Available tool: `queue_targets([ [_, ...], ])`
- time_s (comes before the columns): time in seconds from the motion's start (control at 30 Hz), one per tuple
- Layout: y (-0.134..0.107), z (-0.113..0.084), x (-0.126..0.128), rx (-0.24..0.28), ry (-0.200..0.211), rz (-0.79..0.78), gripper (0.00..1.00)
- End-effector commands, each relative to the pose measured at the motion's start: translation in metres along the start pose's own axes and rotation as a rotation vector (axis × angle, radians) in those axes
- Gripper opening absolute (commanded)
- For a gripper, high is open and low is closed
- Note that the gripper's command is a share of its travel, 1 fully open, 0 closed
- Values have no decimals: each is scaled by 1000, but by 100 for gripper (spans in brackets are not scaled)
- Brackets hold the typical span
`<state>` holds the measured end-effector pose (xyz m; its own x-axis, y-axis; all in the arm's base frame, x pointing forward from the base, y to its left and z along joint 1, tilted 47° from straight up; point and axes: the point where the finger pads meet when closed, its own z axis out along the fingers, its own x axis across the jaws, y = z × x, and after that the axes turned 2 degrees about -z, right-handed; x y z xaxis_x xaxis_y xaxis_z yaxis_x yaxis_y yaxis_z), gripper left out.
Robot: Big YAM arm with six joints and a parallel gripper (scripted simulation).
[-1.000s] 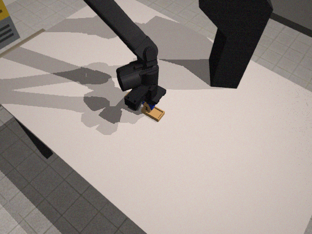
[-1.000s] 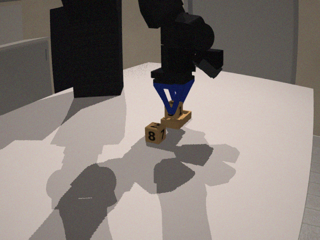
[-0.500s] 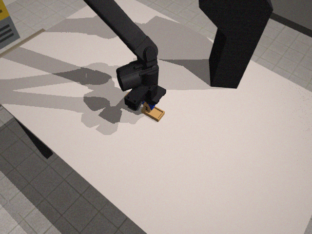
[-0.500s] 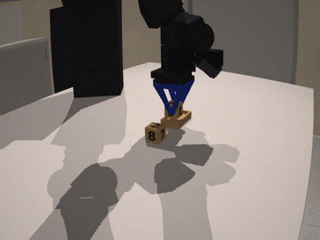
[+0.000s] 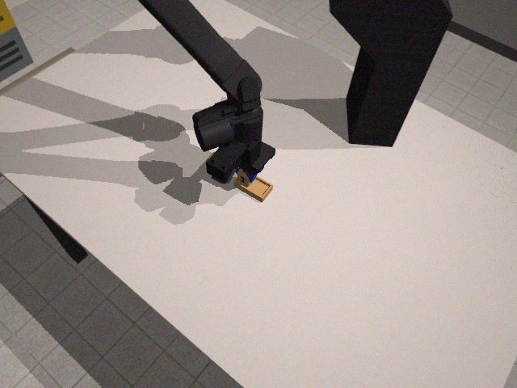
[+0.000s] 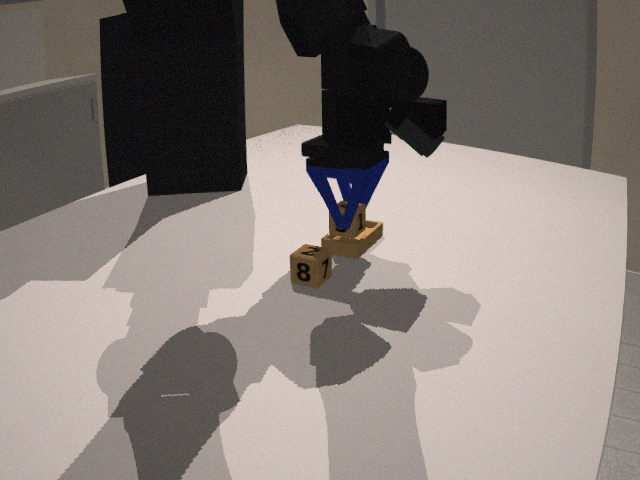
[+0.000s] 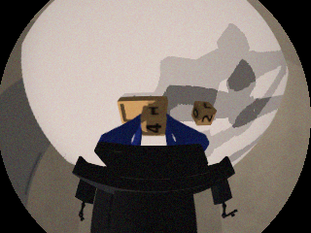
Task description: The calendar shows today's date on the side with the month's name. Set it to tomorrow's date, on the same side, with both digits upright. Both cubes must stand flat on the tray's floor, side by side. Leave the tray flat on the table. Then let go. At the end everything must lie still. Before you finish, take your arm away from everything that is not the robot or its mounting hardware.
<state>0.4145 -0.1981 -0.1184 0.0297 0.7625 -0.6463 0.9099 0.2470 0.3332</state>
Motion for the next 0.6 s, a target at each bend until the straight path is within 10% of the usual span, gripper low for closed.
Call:
queue_targets([
  [0.0,2,0,-7,-8,-9,25,27],
  [0.57,-2,8,-3,1,-4,5,27],
])
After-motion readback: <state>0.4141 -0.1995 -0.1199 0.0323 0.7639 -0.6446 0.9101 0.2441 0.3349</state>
